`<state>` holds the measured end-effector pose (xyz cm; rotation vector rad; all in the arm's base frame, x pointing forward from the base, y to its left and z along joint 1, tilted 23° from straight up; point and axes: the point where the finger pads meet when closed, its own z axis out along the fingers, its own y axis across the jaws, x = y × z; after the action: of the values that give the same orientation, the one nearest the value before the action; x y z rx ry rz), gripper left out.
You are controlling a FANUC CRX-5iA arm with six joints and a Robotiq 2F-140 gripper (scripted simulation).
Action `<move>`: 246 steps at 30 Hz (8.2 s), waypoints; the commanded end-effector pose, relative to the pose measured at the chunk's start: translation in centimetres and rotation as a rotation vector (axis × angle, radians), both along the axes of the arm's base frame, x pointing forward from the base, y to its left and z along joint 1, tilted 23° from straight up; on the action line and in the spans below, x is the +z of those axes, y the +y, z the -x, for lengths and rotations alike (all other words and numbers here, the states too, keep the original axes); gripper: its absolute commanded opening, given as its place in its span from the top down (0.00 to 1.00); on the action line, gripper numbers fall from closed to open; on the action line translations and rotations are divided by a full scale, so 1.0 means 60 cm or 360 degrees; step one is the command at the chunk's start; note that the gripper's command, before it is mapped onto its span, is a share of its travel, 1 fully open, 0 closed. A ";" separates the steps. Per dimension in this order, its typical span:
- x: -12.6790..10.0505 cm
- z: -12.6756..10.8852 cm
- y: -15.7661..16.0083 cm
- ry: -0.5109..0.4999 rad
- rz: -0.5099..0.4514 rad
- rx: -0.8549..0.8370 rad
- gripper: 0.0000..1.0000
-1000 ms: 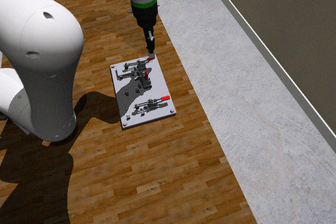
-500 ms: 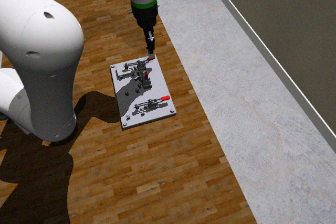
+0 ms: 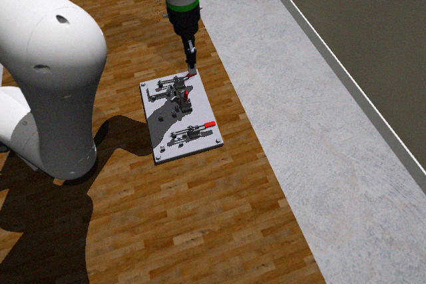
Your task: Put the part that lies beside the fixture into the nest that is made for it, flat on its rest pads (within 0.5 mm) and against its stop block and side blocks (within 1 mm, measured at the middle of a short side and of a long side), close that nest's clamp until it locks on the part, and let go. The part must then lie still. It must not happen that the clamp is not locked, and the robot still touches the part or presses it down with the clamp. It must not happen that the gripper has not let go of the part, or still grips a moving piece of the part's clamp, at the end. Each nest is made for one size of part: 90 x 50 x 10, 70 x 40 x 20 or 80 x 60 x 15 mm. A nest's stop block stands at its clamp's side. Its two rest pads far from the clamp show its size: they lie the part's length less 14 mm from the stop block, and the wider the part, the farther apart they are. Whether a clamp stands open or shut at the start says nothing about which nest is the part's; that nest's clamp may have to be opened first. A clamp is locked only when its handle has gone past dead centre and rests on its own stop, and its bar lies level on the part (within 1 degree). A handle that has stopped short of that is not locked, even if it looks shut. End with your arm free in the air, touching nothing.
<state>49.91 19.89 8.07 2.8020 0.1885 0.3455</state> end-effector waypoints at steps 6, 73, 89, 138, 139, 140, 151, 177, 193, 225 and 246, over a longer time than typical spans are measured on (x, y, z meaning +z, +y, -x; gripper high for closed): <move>0.000 0.000 0.000 -0.0001 0.0000 0.0000 1.00; -0.010 -0.003 -0.003 -0.0001 0.0000 0.0000 1.00; -0.012 -0.004 -0.004 -0.0001 0.0000 0.0000 1.00; -0.021 -0.006 -0.006 -0.0001 0.0000 0.0000 1.00; -0.021 -0.006 -0.006 -0.0001 0.0000 0.0000 1.00; -0.021 -0.006 -0.006 -0.0001 0.0000 0.0000 1.00; -0.021 -0.006 -0.006 -0.0001 0.0000 0.0000 1.00; 0.055 0.015 0.017 -0.0001 0.0000 0.0000 1.00; 0.086 0.024 0.027 -0.0001 0.0000 0.0000 1.00; 0.086 0.024 0.027 -0.0001 0.0000 0.0000 1.00; 0.086 0.024 0.027 -0.0001 0.0000 0.0000 0.00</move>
<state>48.47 21.50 13.23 2.8020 0.1885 0.3455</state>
